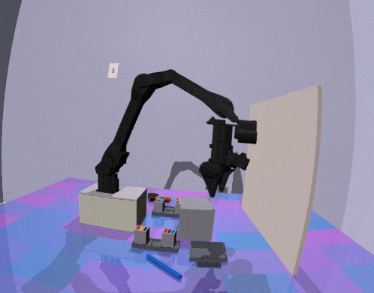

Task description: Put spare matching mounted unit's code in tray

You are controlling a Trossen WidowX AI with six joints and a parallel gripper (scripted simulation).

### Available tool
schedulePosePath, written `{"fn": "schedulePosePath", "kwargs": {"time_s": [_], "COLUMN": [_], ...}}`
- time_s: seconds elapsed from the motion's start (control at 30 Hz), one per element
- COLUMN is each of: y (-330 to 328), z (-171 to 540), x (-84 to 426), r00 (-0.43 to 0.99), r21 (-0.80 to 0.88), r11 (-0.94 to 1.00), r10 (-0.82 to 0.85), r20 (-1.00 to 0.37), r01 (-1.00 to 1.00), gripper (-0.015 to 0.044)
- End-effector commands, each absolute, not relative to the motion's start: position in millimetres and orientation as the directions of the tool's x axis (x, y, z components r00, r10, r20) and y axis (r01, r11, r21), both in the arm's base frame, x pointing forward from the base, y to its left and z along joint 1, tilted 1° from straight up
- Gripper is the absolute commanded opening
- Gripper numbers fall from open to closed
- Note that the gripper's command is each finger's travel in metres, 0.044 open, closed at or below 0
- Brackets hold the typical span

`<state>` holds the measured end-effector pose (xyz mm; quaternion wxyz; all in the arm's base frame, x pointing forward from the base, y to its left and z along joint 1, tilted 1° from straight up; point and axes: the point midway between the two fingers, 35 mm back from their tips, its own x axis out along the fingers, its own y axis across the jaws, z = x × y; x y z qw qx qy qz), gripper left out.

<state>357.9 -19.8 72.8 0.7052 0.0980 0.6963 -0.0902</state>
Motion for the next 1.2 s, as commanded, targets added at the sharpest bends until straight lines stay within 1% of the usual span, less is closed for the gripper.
{"fn": "schedulePosePath", "kwargs": {"time_s": [0.0, 0.07, 0.13, 0.27, 0.3, 0.67, 0.83, 0.87, 1.17], "y": [-80.1, -101.3, -118.5, -144.7, -147.4, -148.1, -148.0, -147.9, -147.8], "z": [71.6, 70.5, 69.1, 65.5, 65.0, 64.8, 30.6, 26.3, 24.4], "x": [321.9, 303.2, 284.8, 248.5, 243.9, 242.6, 243.3, 243.1, 243.0], "r00": [0.012, 0.01, 0.009, 0.006, 0.005, 0.005, 0.005, 0.005, 0.005], "r21": [0.009, 0.008, 0.007, 0.005, 0.005, 0.005, 0.005, 0.005, 0.005], "r11": [0.736, 0.582, 0.419, 0.082, 0.039, 0.028, 0.028, 0.028, 0.028], "r10": [0.002, 0.0, -0.001, -0.003, -0.003, -0.003, -0.003, -0.003, -0.003], "r20": [-1.0, -1.0, -1.0, -1.0, -1.0, -1.0, -1.0, -1.0, -1.0], "r01": [0.677, 0.813, 0.908, 0.997, 0.999, 1.0, 1.0, 1.0, 1.0], "gripper": [0.044, 0.044, 0.044, 0.044, 0.044, 0.044, 0.0309, 0.03, 0.03]}}
